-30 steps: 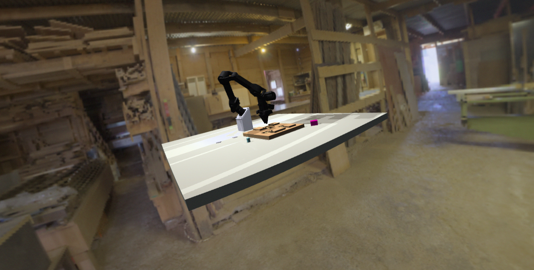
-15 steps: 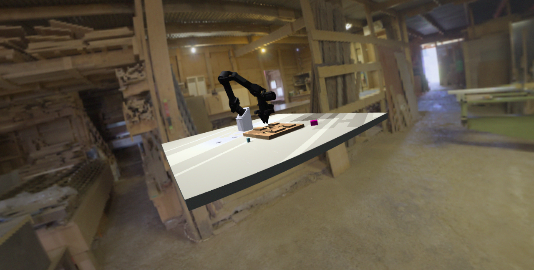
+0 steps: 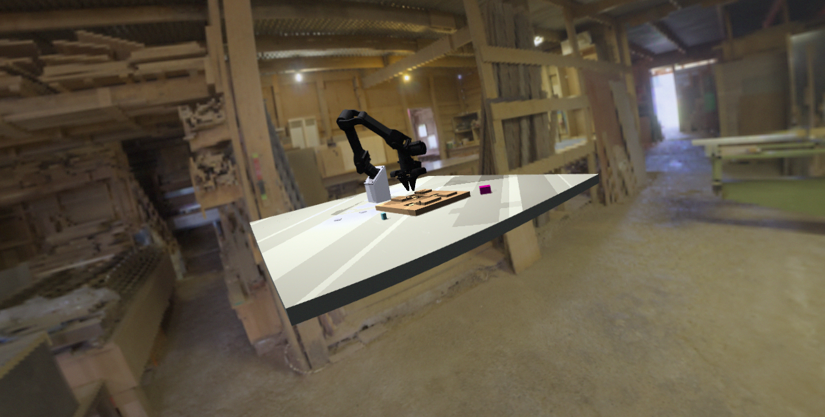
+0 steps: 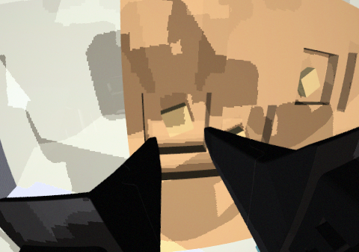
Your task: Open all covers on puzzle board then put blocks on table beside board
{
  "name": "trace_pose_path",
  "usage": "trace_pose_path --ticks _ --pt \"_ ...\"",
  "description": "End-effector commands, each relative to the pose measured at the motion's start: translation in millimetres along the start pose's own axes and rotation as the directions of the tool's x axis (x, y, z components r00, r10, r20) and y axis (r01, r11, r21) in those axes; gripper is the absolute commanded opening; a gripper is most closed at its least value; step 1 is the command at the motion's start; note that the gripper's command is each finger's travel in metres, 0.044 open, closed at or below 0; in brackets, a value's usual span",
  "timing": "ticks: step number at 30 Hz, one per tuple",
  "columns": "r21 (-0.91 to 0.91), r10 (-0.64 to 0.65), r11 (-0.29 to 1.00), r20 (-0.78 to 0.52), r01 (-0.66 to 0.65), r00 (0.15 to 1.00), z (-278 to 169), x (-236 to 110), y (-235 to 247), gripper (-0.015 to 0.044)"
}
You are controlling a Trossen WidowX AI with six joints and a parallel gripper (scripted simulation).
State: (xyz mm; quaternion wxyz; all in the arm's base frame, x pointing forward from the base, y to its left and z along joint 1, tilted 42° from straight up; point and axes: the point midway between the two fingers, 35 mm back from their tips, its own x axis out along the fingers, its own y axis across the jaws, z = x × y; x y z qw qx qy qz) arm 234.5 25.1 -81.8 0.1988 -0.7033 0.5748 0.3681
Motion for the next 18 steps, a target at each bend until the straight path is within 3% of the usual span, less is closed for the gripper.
trace_pose_path --ticks 1,18 --pt "-0.056 -0.003 0.998 -0.004 0.002 1.0 -0.4 0.1 -0.4 0.0144" --pt "-0.186 -0.003 0.983 -0.004 0.002 1.0 -0.8 0.2 0.1 0.0144"
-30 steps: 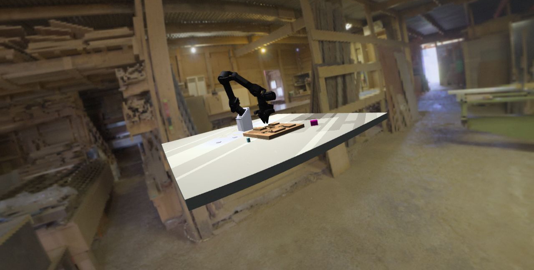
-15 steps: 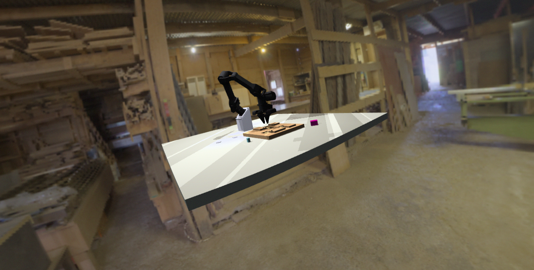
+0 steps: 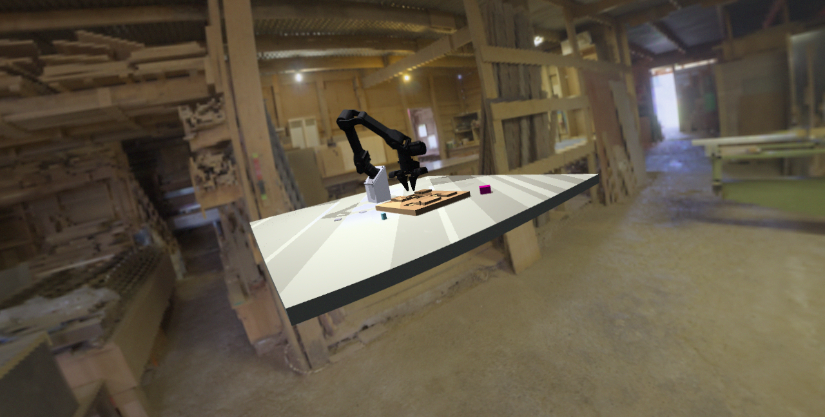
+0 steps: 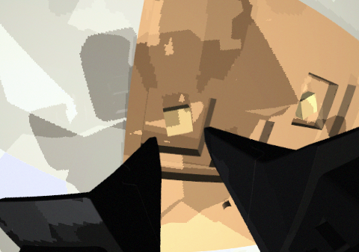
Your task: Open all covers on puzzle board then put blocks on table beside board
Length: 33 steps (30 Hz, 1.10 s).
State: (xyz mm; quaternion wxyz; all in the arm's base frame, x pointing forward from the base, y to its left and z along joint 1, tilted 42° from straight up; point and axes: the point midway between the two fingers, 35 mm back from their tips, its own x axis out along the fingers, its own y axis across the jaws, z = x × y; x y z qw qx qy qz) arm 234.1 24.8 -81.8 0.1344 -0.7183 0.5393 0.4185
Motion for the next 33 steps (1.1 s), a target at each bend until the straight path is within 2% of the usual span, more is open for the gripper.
trace_pose_path --ticks 1,33 --pt "-0.006 -0.002 1.0 -0.004 0.002 1.0 -0.7 0.0 -0.3 0.0144" --pt "-0.006 -0.002 1.0 -0.005 0.002 1.0 -1.2 22.0 -1.5 0.0144"
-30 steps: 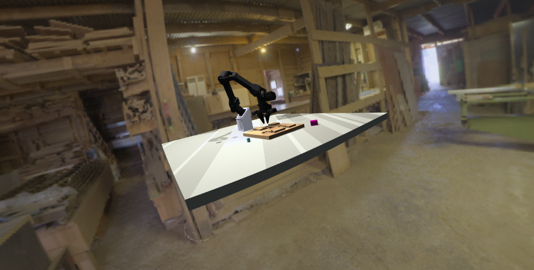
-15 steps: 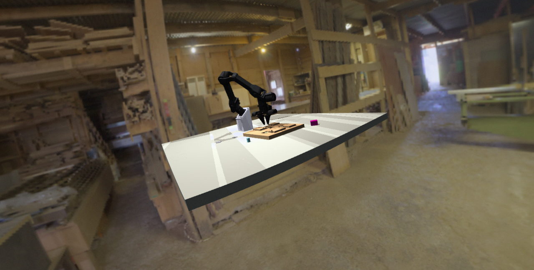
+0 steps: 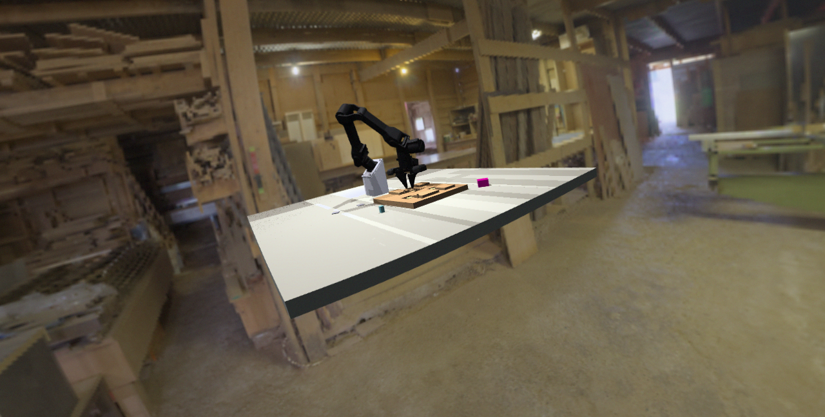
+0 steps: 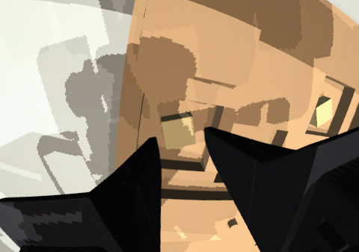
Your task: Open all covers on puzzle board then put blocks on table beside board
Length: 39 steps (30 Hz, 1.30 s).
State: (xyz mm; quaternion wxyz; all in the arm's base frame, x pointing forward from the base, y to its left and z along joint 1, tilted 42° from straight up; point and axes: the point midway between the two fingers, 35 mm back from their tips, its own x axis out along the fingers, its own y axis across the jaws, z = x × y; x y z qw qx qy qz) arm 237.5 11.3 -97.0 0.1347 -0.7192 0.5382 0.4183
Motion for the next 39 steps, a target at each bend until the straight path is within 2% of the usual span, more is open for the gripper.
trace_pose_path --ticks 1,20,30,39 --pt "-0.005 0.001 1.0 -0.005 -0.001 1.0 -0.2 1.5 0.3 0.0144" --pt "-0.005 0.001 1.0 -0.005 -0.001 1.0 -0.3 12.6 0.4 0.0144" --pt "0.0 0.0 1.0 -0.001 0.0 1.0 -0.2 11.1 0.0 0.008" --pt "-0.001 0.0 1.0 0.0 0.0 1.0 0.1 5.5 -0.5 0.008"
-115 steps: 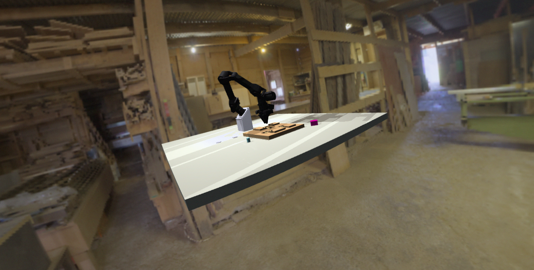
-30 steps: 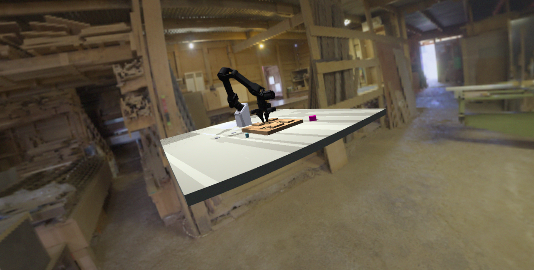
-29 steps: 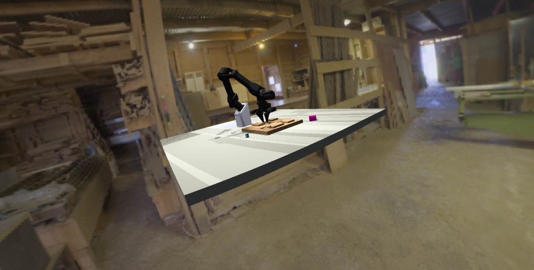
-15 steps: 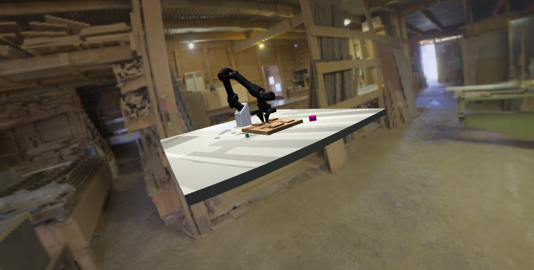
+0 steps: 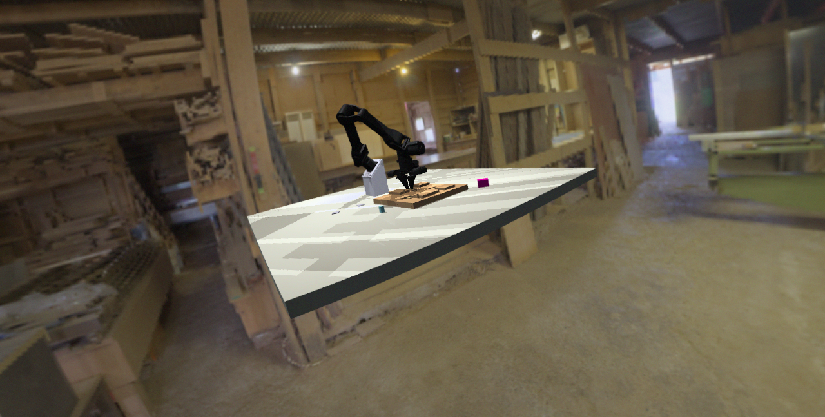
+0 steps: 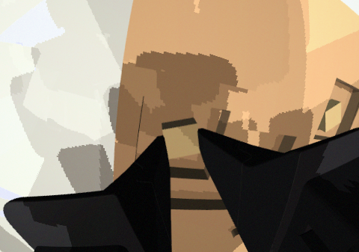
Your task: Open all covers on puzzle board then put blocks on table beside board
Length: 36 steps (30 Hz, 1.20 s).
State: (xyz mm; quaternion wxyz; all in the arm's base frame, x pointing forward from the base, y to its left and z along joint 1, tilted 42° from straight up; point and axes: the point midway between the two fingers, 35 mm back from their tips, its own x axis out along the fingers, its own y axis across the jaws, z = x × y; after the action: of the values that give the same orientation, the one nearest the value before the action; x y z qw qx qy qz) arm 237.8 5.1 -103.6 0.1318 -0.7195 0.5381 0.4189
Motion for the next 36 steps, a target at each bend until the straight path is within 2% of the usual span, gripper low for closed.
trace_pose_path --ticks 1,36 --pt "0.004 -0.002 1.0 0.002 0.002 1.0 0.2 -4.9 -1.1 0.008" --pt "0.0 -0.003 1.0 0.001 0.003 1.0 1.8 -53.8 -1.6 0.008"
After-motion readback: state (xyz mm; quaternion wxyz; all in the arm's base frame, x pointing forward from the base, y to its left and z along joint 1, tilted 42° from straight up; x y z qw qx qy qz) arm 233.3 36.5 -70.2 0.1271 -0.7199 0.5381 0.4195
